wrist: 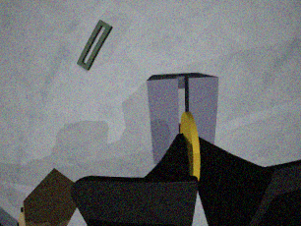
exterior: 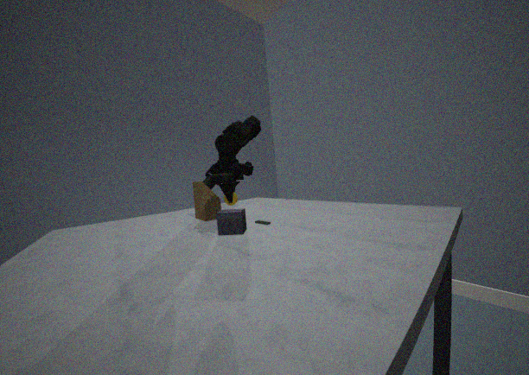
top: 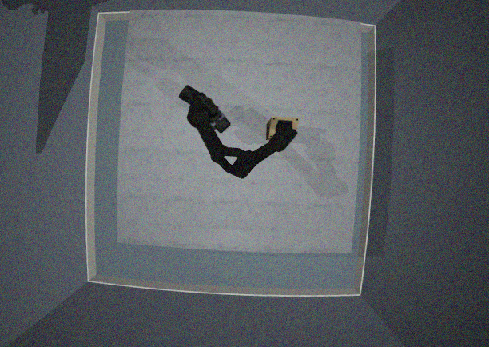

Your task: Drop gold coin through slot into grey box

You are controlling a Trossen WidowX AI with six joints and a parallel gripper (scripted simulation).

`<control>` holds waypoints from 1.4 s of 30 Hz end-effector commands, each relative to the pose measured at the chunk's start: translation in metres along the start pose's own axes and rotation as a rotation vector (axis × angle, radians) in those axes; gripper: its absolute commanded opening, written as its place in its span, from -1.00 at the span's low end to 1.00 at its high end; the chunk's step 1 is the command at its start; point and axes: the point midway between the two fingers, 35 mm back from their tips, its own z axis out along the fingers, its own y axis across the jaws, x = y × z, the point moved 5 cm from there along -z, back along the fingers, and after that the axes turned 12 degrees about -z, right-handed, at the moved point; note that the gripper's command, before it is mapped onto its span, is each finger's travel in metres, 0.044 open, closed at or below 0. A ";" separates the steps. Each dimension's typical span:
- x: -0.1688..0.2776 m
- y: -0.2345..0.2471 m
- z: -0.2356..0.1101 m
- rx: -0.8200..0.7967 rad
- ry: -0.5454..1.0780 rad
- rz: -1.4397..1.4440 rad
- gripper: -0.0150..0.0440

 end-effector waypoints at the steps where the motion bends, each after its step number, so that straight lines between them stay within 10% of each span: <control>1: 0.001 -0.002 -0.003 0.003 -0.001 -0.003 -0.49; 42: 0.002 -0.003 0.012 -0.003 -0.002 -0.001 -0.49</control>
